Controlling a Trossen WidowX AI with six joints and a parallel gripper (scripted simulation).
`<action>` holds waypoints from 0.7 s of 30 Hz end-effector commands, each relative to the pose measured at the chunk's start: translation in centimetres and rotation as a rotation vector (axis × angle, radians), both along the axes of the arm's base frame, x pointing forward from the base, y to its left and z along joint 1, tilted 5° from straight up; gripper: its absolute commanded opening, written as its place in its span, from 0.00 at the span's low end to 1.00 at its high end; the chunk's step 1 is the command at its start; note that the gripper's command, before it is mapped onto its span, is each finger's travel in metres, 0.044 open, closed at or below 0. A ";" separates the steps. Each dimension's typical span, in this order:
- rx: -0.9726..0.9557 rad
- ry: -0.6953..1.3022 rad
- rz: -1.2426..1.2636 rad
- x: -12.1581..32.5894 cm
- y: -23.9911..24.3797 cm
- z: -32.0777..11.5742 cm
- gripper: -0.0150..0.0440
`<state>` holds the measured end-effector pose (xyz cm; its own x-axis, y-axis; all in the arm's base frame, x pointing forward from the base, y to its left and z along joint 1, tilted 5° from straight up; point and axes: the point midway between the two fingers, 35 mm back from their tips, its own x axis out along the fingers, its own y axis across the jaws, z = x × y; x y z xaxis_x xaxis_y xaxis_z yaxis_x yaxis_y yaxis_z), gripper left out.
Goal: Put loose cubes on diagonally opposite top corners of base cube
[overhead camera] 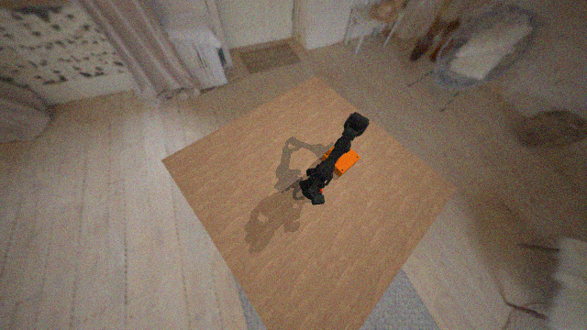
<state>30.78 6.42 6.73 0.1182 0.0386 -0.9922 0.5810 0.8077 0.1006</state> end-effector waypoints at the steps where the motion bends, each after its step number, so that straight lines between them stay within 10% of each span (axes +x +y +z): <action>1: -0.006 0.012 0.001 0.0 0.0 -1.3 0.43; 21: -0.006 0.012 0.001 0.0 0.0 -1.6 0.43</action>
<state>30.77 6.44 5.22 0.1062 0.0361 -0.9937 0.5817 0.8082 0.0916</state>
